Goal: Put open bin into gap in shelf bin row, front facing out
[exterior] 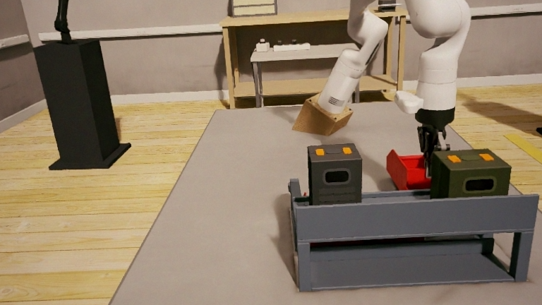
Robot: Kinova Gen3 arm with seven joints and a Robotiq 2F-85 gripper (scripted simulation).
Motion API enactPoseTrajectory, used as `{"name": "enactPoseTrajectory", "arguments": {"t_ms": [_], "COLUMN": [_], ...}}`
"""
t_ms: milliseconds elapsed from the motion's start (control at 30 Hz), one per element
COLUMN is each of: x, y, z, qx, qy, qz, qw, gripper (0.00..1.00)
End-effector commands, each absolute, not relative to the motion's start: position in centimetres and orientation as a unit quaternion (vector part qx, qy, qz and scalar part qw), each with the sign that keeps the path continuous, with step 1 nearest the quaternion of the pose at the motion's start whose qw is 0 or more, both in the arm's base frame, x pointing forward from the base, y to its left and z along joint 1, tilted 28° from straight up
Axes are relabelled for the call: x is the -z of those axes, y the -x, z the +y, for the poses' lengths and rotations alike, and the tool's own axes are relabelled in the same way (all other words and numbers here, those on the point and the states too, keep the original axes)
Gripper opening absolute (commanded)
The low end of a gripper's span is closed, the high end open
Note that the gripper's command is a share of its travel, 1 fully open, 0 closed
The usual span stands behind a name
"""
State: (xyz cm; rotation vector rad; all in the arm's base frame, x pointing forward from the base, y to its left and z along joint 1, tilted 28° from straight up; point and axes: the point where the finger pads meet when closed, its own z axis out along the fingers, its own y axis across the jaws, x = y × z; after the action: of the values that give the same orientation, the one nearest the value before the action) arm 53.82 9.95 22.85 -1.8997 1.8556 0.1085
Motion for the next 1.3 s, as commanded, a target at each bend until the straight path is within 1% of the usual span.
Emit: {"name": "enactPoseTrajectory", "arguments": {"t_ms": [0,700,867,1267], "x": [-22.97,-22.93,-22.91,-22.91], "y": [-53.88,-53.92,-53.81,-53.81], "z": [9.92,9.95,9.94,9.94], "qx": [-0.039,-0.029,-0.019,-0.019], "qy": [0.694,0.690,0.687,0.687], "qz": [0.678,0.678,0.679,0.679], "qw": [0.240,0.250,0.260,0.260], "gripper": [0.10,0.10,0.10,0.10]}}
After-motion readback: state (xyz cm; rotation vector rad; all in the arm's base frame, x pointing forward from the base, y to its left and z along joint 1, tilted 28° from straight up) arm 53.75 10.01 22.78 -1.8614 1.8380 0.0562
